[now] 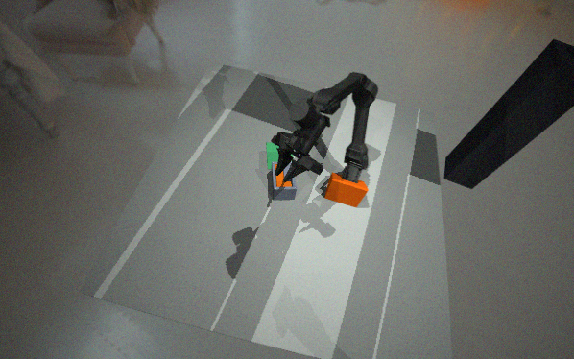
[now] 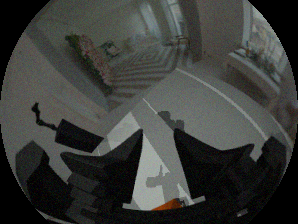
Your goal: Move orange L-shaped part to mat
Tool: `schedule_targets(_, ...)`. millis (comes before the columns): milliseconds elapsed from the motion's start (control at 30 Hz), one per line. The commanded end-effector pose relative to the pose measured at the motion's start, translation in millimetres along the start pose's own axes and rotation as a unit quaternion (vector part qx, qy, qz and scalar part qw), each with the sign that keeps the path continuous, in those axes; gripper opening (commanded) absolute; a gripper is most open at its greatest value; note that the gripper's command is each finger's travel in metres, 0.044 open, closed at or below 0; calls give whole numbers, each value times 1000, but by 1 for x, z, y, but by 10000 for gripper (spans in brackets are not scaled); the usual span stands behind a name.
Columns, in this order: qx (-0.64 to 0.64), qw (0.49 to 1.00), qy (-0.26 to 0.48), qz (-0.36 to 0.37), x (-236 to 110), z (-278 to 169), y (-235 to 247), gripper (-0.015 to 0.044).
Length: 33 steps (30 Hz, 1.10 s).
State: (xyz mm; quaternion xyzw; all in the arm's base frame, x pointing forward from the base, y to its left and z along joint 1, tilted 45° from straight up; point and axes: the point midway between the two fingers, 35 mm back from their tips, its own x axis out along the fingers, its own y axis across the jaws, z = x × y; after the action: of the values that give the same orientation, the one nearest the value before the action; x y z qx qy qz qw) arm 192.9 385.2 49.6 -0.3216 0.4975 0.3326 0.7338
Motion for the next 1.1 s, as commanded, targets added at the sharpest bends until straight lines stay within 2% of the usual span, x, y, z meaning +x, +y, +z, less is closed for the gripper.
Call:
schedule_targets(0, 69, 987, 123, -82, 32, -53, -48, 180)
schedule_targets(167, 154, 906, 315, -236, 44, -145, -122, 180)
schedule_targets(233, 164, 882, 352, -268, 41, -163, -136, 180)
schedule_targets(433, 165, 878, 357, -272, 42, -167, -139, 180)
schedule_targets(700, 165, 878, 357, -273, 83, -217, -164, 180)
schedule_targets(1067, 165, 878, 357, -274, 89, -224, -168, 180)
